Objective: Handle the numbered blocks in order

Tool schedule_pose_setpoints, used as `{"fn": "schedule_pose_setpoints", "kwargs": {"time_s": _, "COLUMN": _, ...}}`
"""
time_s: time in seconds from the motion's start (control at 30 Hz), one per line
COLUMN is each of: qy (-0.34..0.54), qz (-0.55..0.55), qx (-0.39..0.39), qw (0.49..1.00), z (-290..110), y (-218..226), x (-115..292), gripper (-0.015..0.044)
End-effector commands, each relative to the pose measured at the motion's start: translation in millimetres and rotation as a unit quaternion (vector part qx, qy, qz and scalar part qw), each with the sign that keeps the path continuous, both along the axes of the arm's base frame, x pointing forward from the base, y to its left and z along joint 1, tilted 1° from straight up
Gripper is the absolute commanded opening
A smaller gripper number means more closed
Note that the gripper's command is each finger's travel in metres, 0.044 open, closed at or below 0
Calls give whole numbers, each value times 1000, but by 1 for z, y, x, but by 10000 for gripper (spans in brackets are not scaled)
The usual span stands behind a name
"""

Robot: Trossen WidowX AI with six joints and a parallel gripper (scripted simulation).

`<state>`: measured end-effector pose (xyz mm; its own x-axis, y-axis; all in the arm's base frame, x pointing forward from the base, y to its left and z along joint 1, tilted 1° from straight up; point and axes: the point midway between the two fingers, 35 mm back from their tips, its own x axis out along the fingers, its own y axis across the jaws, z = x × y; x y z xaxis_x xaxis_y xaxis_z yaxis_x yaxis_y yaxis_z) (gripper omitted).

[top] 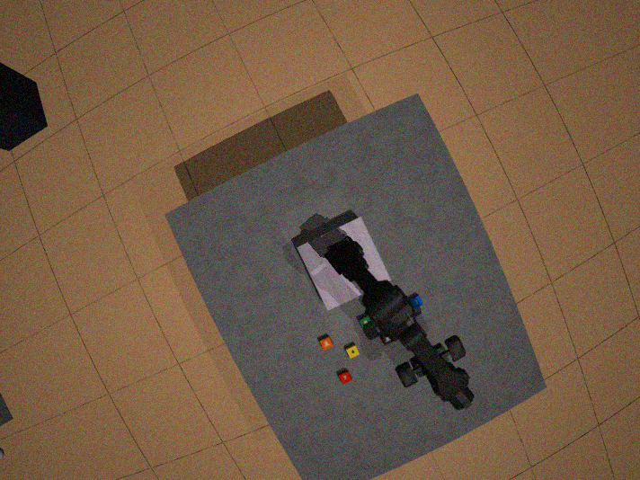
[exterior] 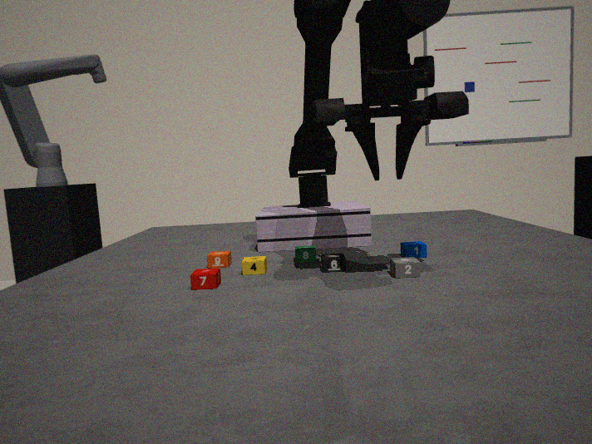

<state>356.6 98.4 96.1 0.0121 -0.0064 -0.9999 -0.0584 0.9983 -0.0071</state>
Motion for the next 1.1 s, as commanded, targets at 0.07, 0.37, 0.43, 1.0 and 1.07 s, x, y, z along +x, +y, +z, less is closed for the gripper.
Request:
{"fn": "schedule_pose_setpoints", "kwargs": {"time_s": 0.07, "qy": -5, "qz": -12, "qx": -6, "qw": 1000, "z": 4, "y": -99, "x": -10, "gripper": 120}}
{"fn": "schedule_pose_setpoints", "kwargs": {"time_s": 0.37, "qy": 1, "qz": -13, "qx": -8, "qw": 1000, "z": 3, "y": -185, "x": -50, "gripper": 120}}
{"fn": "schedule_pose_setpoints", "kwargs": {"time_s": 0.43, "qy": 1, "qz": -13, "qx": -8, "qw": 1000, "z": 3, "y": -185, "x": -50, "gripper": 120}}
{"fn": "schedule_pose_setpoints", "kwargs": {"time_s": 1.0, "qy": 1, "qz": -13, "qx": -8, "qw": 1000, "z": -81, "y": -187, "x": -50, "gripper": 400}}
{"fn": "schedule_pose_setpoints", "kwargs": {"time_s": 1.07, "qy": 1, "qz": -13, "qx": -8, "qw": 1000, "z": -84, "y": -187, "x": -50, "gripper": 400}}
